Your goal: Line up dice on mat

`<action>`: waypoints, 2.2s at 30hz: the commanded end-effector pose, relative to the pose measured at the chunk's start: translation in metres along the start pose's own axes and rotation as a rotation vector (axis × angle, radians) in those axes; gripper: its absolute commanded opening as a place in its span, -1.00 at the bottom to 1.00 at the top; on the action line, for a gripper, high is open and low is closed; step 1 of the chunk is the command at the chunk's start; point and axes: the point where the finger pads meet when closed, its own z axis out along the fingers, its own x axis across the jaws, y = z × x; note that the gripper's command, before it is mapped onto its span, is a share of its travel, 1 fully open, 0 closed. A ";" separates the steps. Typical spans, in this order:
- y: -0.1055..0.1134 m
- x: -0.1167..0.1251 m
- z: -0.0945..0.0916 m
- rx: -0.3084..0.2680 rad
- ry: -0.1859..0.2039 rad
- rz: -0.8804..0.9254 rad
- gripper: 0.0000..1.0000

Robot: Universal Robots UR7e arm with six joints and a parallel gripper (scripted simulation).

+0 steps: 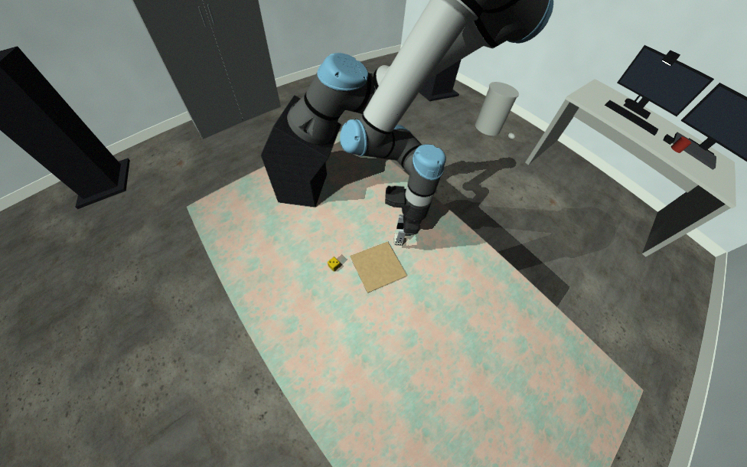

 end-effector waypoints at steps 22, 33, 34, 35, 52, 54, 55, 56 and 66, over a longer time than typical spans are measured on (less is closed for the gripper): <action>0.000 0.000 0.009 -0.001 -0.001 0.000 0.74; 0.000 0.000 0.009 -0.001 -0.001 0.000 0.74; 0.000 0.000 0.009 -0.001 -0.001 0.000 0.74; 0.000 0.000 0.009 -0.001 -0.001 0.000 0.74; 0.000 0.000 0.009 -0.001 -0.001 0.000 0.74; 0.000 0.000 0.010 -0.001 -0.001 0.000 0.74; 0.000 0.000 0.010 -0.001 -0.001 0.000 0.74; 0.000 0.000 0.011 -0.001 -0.001 0.000 0.74; 0.000 0.000 0.024 -0.001 -0.001 0.000 0.74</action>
